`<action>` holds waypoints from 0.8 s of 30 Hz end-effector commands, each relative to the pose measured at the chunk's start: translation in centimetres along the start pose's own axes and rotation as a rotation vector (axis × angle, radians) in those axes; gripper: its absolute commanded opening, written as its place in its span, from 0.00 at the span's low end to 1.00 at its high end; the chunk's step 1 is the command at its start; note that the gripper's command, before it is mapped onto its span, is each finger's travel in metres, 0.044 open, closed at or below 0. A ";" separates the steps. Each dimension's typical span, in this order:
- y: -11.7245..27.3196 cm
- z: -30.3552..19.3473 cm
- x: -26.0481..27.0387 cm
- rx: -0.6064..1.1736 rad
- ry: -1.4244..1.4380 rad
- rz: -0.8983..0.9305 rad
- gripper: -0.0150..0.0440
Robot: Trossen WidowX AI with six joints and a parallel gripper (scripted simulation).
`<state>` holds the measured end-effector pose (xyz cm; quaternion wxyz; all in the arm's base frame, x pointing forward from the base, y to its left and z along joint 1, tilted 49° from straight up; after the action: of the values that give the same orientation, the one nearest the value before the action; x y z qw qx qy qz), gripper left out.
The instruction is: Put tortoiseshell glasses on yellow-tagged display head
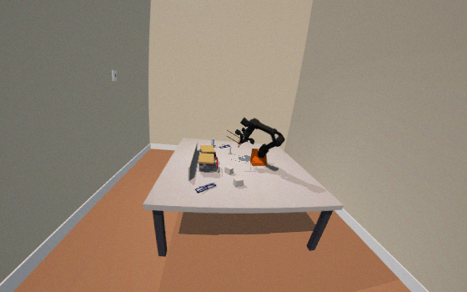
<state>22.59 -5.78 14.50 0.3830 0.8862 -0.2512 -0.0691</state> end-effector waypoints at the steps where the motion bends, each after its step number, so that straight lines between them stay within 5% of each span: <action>1: -0.6 0.6 0.6 -0.008 0.027 -0.040 0.25; 24: -5.6 5.2 3.2 0.012 0.167 -0.283 0.25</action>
<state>25.66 -7.35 8.05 0.3835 0.9155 -0.1105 -0.0512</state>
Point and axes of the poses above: the point midway between the two fingers, 35 mm back from their tips, its own y axis back along the fingers, its own x axis across the jaws, z = x × y, the point moved 1 cm from there along y, back along the fingers, and after that the axes turned 13 degrees about -y, right-handed, at the moved point
